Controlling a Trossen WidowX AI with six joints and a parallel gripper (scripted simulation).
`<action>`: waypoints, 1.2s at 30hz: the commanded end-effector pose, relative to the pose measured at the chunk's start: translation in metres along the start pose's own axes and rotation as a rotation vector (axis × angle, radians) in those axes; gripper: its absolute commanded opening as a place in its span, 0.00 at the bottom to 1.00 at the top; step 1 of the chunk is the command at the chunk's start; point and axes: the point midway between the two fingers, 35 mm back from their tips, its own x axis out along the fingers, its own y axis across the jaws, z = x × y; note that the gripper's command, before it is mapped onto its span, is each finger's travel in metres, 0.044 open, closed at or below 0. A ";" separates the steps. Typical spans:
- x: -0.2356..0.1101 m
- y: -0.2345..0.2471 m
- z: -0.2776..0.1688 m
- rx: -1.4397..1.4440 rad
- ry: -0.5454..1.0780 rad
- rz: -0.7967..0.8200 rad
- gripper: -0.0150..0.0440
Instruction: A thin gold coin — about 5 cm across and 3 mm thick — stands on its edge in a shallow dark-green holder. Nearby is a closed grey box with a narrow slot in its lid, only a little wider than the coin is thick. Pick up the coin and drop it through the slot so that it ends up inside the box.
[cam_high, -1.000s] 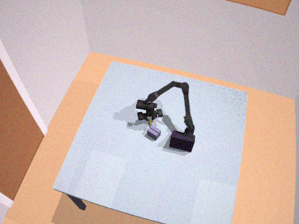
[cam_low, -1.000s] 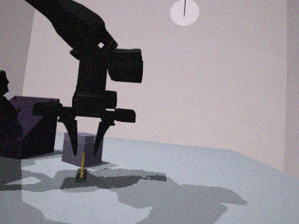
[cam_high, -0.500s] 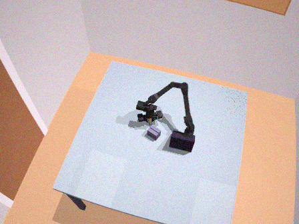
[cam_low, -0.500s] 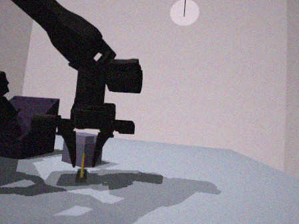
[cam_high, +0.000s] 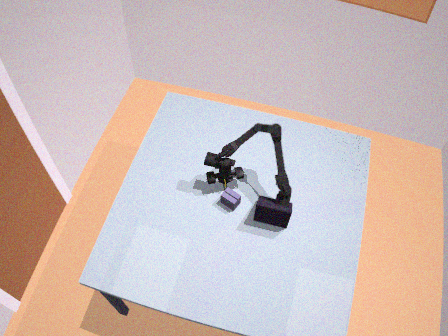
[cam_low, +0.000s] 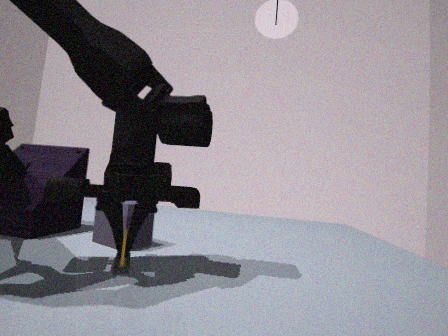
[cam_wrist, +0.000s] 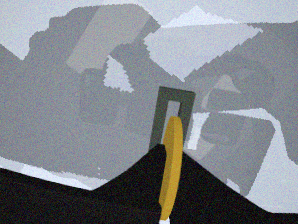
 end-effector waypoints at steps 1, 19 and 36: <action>0.001 0.000 0.000 -0.003 -0.004 -0.003 0.25; -0.022 0.007 -0.003 -0.037 0.003 0.031 0.25; -0.063 0.006 -0.002 -0.018 0.006 0.014 0.25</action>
